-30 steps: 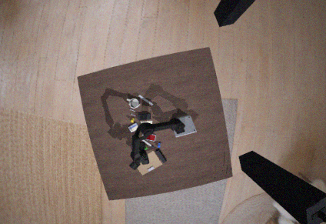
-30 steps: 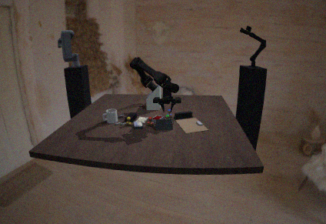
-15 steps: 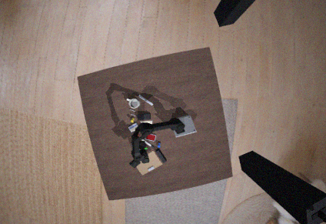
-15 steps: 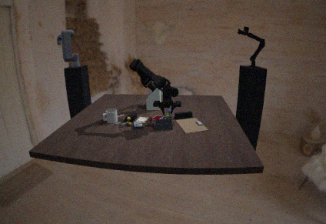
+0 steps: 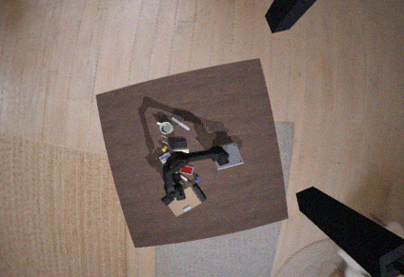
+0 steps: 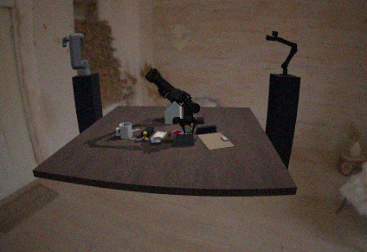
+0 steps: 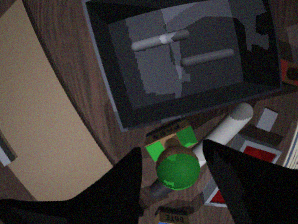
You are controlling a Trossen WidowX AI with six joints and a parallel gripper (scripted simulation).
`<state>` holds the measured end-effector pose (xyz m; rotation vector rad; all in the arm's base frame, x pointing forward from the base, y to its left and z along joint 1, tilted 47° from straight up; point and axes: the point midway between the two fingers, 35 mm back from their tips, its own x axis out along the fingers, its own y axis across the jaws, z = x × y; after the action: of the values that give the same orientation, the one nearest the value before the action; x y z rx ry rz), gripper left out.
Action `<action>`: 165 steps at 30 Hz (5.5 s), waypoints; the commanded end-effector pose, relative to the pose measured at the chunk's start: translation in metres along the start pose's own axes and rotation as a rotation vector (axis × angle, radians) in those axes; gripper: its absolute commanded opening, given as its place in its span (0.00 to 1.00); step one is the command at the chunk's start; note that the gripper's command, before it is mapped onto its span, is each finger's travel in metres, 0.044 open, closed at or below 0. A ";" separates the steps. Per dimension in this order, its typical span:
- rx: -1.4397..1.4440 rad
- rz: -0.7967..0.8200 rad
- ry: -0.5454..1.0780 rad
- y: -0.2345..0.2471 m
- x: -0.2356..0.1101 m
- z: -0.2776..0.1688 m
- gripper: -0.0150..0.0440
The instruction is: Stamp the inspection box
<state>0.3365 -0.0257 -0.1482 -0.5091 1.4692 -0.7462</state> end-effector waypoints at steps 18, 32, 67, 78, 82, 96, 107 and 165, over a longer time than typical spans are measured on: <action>-0.003 -0.007 0.005 -0.001 0.015 -0.003 0.57; -0.003 -0.007 0.005 -0.001 0.015 -0.003 0.41; -0.004 -0.005 0.003 0.000 0.000 -0.002 0.25; -0.004 -0.005 0.003 0.000 -0.005 -0.001 0.25; -0.004 -0.005 0.003 0.000 -0.007 -0.001 0.25; -0.004 -0.004 0.003 0.000 -0.014 -0.001 0.25; -0.004 -0.004 0.002 0.001 -0.020 -0.001 0.25; -0.005 -0.006 0.001 0.001 -0.048 -0.001 0.25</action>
<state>0.3376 0.0079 -0.1163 -0.5244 1.4714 -0.7473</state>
